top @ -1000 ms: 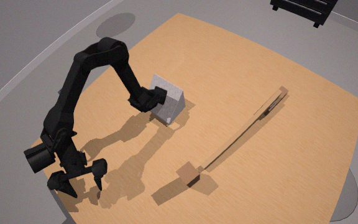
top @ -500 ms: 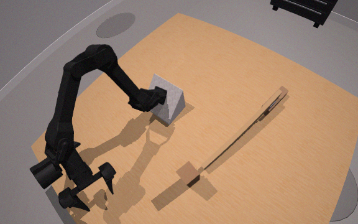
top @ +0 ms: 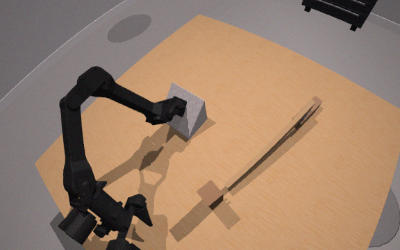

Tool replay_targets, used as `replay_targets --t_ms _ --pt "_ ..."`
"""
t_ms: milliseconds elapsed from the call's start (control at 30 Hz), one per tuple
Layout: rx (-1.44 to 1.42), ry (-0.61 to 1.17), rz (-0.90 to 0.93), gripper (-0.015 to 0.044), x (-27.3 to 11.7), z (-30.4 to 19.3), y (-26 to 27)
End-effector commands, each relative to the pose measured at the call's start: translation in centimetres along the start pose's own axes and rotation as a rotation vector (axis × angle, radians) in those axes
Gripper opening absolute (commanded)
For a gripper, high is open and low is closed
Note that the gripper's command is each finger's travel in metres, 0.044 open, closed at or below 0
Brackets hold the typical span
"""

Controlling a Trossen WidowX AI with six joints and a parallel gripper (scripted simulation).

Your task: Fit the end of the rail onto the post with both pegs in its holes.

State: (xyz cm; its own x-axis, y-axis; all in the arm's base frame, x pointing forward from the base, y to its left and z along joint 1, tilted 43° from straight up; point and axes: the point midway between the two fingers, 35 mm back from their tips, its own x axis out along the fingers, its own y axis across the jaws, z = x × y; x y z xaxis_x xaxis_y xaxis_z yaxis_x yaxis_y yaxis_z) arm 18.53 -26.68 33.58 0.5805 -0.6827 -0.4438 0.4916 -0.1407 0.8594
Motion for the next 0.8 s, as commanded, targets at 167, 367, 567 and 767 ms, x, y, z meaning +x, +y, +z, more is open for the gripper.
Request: replay_targets --t_ms 167,367,567,767 --pt "-0.443 0.134 -0.051 0.0440 3.7 -6.0 0.6" --pt "-0.768 0.234 -0.057 0.0440 5.6 -11.1 0.6" --pt "-1.116 0.334 -0.037 0.0440 6.7 -16.8 0.2" --pt "-1.493 0.433 0.015 0.0440 7.0 -23.2 -0.7"
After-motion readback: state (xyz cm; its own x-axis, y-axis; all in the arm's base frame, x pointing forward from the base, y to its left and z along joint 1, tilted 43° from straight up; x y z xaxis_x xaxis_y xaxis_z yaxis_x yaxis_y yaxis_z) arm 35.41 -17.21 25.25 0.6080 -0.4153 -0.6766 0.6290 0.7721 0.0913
